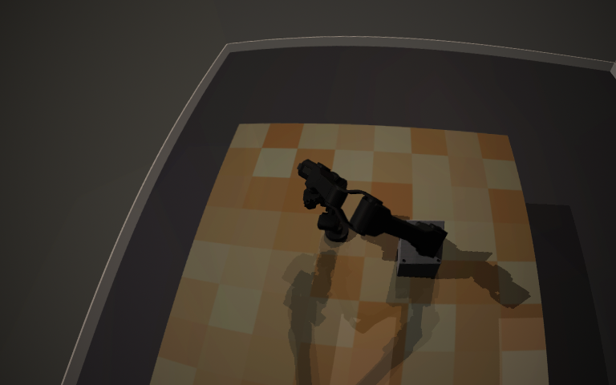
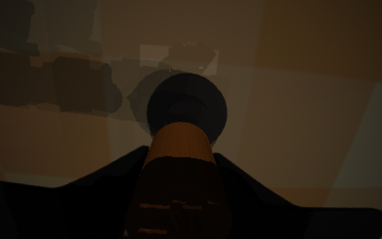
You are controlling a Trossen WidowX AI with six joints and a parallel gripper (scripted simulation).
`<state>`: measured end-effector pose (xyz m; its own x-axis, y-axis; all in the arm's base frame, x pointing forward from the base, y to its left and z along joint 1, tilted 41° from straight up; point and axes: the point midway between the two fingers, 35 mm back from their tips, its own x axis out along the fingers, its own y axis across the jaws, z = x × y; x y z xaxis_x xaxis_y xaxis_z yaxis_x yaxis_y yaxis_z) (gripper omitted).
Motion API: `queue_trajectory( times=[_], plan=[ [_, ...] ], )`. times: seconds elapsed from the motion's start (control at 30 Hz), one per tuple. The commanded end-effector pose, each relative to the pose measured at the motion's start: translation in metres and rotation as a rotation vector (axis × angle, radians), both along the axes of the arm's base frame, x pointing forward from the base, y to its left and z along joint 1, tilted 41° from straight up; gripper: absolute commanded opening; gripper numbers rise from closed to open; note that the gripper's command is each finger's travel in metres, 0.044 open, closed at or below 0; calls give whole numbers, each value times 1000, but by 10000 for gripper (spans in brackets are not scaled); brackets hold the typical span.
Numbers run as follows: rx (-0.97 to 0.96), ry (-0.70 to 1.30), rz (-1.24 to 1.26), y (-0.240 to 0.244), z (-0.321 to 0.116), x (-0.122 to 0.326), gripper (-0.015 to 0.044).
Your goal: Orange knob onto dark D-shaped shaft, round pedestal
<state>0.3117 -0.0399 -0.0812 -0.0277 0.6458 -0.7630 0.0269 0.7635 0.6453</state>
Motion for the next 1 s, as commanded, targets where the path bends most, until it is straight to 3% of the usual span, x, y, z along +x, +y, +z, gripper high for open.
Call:
queue_trajectory(
  times=[0.0,0.97],
  plan=[
    [-5,-10,6,-3,-4,2,0],
    [-4,-17,15,15,-25,1,0]
  ],
)
